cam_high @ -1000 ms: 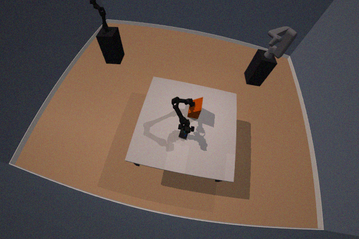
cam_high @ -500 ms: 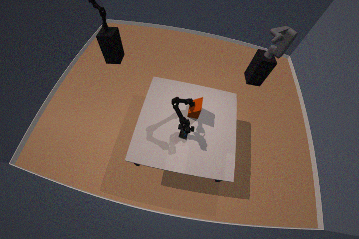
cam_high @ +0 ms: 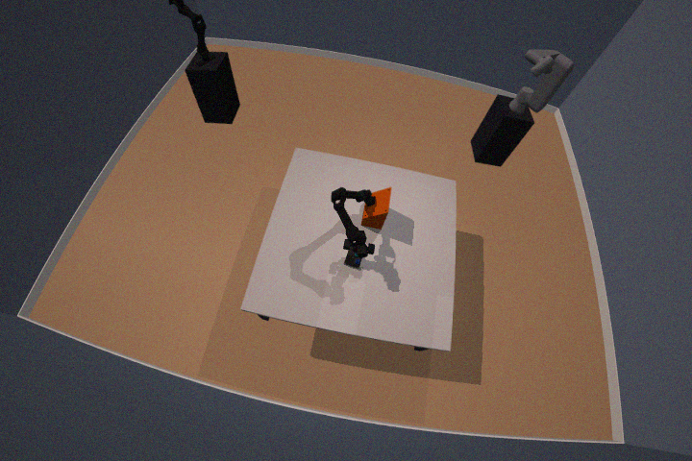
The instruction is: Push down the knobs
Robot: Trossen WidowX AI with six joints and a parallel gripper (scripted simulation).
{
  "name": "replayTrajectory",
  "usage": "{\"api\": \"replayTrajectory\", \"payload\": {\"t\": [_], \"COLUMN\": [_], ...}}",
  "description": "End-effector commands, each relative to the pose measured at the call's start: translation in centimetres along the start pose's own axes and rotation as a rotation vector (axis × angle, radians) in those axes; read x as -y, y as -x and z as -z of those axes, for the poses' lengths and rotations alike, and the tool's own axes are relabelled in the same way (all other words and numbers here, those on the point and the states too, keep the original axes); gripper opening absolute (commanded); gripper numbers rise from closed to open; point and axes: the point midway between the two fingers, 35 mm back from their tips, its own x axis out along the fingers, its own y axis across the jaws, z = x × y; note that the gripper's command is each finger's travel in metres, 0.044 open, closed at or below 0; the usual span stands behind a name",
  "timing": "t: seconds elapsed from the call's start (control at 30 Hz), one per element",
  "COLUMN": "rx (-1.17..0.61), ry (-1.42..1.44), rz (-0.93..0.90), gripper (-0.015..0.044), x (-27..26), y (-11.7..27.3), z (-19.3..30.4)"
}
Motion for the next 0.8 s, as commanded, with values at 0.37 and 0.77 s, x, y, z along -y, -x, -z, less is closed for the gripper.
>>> {"api": "replayTrajectory", "payload": {"t": [0.37, 0.77], "rx": [0.018, 0.014], "ry": [0.002, -0.02], "rz": [-0.004, 0.007], "gripper": [0.0053, 0.0368], "x": [0.0, 0.5], "y": [1.1, 2.7], "z": [-0.3, -5.3]}}
